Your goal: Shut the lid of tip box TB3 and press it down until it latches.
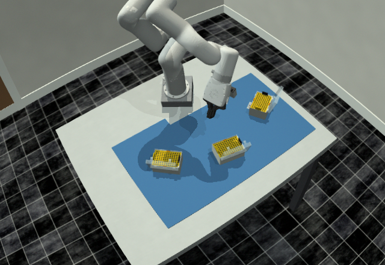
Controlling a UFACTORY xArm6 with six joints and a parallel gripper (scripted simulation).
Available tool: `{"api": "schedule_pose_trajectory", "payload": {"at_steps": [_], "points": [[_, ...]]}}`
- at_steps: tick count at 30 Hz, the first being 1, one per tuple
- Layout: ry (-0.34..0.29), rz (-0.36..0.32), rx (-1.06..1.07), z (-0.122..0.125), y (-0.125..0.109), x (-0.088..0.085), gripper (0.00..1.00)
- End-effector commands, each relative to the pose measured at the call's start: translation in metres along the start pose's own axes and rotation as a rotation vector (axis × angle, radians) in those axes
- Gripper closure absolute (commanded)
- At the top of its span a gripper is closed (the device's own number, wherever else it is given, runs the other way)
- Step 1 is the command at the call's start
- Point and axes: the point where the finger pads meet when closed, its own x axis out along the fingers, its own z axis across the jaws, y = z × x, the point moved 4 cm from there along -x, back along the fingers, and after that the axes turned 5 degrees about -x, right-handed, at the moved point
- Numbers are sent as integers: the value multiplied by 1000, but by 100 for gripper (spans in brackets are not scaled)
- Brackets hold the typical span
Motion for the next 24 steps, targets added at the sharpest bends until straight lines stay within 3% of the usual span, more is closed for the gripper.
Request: {"api": "schedule_pose_trajectory", "payload": {"at_steps": [1,5,20,24], "points": [[3,-4,4,9,7,-5,100],[3,-4,4,9,7,-5,100],[4,-4,4,12,45,60,100],[4,-4,4,12,50,69,100]]}}
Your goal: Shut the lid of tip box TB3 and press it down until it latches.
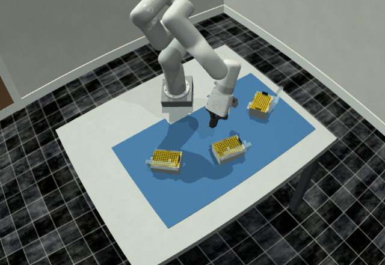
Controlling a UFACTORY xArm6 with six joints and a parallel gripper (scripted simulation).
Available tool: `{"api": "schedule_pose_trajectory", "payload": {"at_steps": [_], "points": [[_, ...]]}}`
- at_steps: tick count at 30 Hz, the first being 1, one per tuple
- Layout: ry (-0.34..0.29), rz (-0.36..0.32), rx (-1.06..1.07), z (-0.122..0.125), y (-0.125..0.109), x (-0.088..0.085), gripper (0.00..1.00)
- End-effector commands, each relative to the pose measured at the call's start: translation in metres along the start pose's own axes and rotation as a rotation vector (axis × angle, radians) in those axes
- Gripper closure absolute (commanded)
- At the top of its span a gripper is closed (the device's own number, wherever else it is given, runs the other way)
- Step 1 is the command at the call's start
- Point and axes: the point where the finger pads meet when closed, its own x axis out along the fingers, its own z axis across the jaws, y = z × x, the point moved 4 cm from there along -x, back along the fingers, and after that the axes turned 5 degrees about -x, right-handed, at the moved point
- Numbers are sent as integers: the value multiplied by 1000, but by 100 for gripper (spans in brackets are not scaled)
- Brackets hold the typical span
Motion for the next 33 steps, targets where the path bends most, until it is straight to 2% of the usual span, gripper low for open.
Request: {"api": "schedule_pose_trajectory", "payload": {"at_steps": [1,8,33], "points": [[-6,-5,4,6,8,18,100],[-6,-5,4,8,25,48,100],[-6,-5,4,8,25,48,100]]}}
